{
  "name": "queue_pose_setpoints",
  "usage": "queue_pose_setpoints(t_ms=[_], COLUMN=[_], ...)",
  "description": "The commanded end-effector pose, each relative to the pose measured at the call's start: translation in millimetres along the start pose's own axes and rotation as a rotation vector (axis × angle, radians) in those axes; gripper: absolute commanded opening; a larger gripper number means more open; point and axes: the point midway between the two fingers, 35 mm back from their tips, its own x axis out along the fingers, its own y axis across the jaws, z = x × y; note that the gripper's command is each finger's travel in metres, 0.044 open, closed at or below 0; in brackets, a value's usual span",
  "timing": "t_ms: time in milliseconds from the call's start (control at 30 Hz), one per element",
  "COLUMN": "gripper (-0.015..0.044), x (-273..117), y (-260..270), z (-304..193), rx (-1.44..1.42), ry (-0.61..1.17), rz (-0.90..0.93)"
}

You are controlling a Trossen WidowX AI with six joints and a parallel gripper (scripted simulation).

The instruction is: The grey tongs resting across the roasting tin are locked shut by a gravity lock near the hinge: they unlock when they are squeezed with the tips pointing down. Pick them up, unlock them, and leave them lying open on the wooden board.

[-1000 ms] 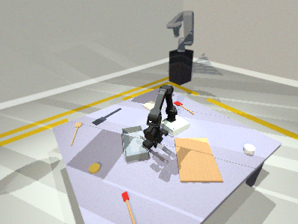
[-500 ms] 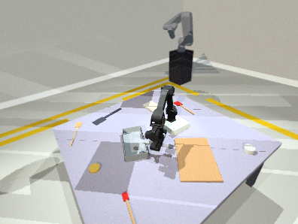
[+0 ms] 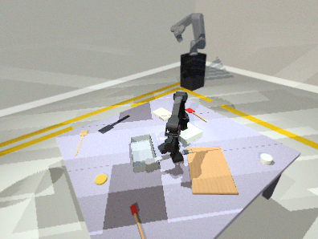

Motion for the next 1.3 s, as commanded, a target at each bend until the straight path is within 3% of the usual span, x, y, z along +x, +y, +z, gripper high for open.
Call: queue_pose_setpoints(t_ms=[0, 1267], gripper=[-0.015, -0.015], x=[-3, -4], y=[7, 41], z=[-5, -63], rx=[-0.162, -1.653], ry=[-0.002, -0.009], rz=[0.011, 0.016])
